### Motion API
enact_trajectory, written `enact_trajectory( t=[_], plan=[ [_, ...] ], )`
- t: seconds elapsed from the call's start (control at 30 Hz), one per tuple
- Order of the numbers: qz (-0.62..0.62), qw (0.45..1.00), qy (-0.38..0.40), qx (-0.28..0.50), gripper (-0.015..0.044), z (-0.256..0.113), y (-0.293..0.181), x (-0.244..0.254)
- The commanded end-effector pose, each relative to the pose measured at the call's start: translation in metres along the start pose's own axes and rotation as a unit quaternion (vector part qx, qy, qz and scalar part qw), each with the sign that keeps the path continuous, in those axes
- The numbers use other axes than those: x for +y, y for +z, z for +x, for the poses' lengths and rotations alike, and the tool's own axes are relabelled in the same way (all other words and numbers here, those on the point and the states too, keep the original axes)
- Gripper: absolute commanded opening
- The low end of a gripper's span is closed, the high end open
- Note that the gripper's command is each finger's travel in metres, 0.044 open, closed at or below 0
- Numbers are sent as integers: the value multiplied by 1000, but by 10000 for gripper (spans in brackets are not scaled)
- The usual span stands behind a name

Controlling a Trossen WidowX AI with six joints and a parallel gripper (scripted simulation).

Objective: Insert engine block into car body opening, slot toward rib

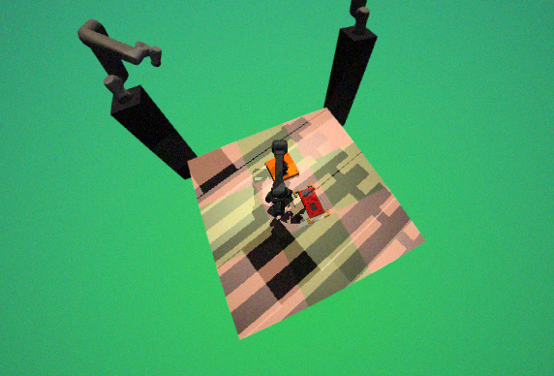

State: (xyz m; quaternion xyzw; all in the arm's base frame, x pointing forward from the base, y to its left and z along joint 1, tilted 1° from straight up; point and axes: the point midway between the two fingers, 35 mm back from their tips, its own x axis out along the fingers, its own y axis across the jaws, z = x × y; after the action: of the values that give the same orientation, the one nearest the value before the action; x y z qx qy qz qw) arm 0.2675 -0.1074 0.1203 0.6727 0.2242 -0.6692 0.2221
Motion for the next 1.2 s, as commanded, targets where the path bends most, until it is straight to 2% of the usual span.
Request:
enact_trajectory(
  t=[0.0,0.13,0.33,0.67,1.17],
  plan=[
    [-2,1000,5,4,0,-15,0,-1],
    [-2,1000,5,4,0,-20,1,-2],
    [-2,1000,5,4,0,-1,1,-2],
    [-2,1000,5,31,0,-3,3,-2],
    [-3,969,-6,247,0,4,18,-2]
  ],
)
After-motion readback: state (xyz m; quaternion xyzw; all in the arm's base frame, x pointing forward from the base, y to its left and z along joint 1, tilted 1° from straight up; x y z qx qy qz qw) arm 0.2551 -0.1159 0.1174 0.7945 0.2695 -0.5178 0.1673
